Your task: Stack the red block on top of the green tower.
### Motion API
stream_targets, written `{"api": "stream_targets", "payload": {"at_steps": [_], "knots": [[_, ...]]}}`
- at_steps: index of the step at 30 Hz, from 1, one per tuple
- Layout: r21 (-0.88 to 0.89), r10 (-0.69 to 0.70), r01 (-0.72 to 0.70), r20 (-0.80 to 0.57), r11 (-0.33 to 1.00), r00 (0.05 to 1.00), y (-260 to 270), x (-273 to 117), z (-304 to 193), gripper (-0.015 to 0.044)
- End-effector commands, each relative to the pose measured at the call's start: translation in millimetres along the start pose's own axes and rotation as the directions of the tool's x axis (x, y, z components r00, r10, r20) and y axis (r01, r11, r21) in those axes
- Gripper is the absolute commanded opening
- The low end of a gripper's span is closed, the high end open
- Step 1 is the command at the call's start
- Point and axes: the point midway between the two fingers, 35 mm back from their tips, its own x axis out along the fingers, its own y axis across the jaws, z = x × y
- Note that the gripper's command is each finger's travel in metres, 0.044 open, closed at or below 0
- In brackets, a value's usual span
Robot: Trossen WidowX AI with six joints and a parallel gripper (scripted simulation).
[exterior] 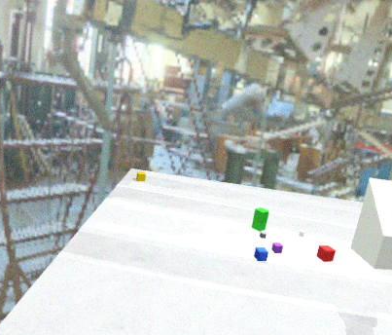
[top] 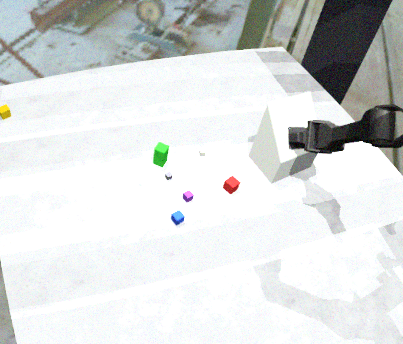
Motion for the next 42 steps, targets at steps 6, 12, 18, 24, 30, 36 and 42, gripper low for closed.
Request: {"api": "stream_targets", "payload": {"at_steps": [6, 12, 18, 24, 30, 36, 42], "knots": [[0.022, -0.008, 0.011, -0.104, 1.000, 0.995, -4, 11, -34, 0.0440], [0.073, -0.035, 0.053, -0.234, 0.996, 0.972, -11, 11, -77, 0.0440], [0.132, -0.046, 0.101, -0.366, 0.986, 0.929, -17, 8, -126, 0.0440], [0.189, -0.031, 0.142, -0.493, 0.972, 0.870, -17, 2, -180, 0.0440], [0.249, -0.008, 0.198, -0.605, 0.948, 0.796, -14, -15, -235, 0.0440], [0.293, 0.018, 0.263, -0.699, 0.919, 0.715, -10, -42, -284, 0.0440], [0.340, 0.057, 0.340, -0.776, 0.877, 0.628, 0, -75, -332, 0.0440]]}}
